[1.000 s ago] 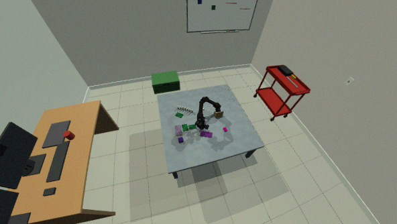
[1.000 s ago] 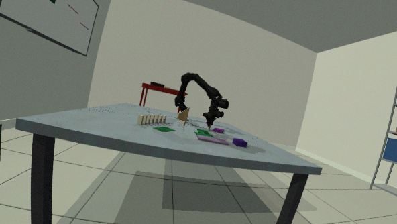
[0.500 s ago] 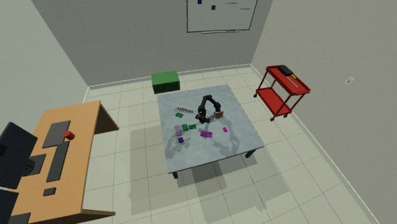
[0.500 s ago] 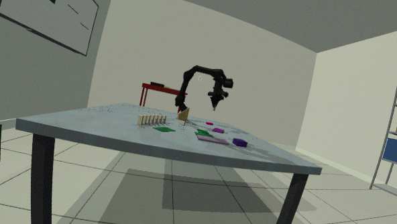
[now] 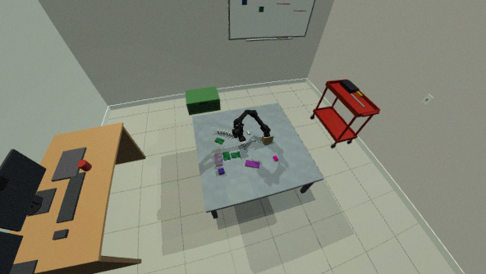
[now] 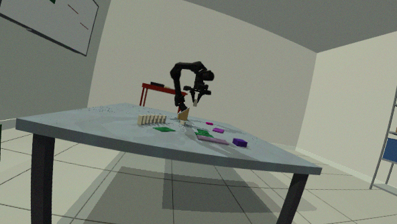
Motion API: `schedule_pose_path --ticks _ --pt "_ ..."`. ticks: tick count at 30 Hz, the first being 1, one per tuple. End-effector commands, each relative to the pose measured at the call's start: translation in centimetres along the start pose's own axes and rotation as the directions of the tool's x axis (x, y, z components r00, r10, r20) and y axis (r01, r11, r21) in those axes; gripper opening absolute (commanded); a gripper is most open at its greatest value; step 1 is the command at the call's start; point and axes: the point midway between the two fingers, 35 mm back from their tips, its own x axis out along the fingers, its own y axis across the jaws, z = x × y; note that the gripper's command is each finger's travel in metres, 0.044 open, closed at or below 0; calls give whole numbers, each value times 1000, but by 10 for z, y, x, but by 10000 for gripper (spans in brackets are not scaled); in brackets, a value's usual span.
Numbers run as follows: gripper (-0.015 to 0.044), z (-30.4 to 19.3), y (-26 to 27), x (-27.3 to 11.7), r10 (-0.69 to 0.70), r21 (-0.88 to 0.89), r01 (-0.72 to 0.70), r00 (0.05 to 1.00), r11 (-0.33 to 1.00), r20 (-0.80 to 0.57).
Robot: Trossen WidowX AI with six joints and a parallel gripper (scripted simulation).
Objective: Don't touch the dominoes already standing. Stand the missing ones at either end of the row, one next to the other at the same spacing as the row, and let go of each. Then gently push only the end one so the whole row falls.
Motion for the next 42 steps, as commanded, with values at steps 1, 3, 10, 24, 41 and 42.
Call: schedule_pose_path --ticks 1,3,10,24,41,42 --pt "107 -11 -60 2 -16 285 18 1000 958 -11" --pt "107 -21 -96 3 -25 461 28 1000 887 -13" --pt "107 -46 -155 6 -47 722 48 999 691 -22" --pt "107 -39 -157 67 -40 722 41 999 691 -19" --pt "107 -49 -163 137 -52 722 51 998 690 -21" --pt "107 -49 -163 137 -52 722 51 998 690 -21"
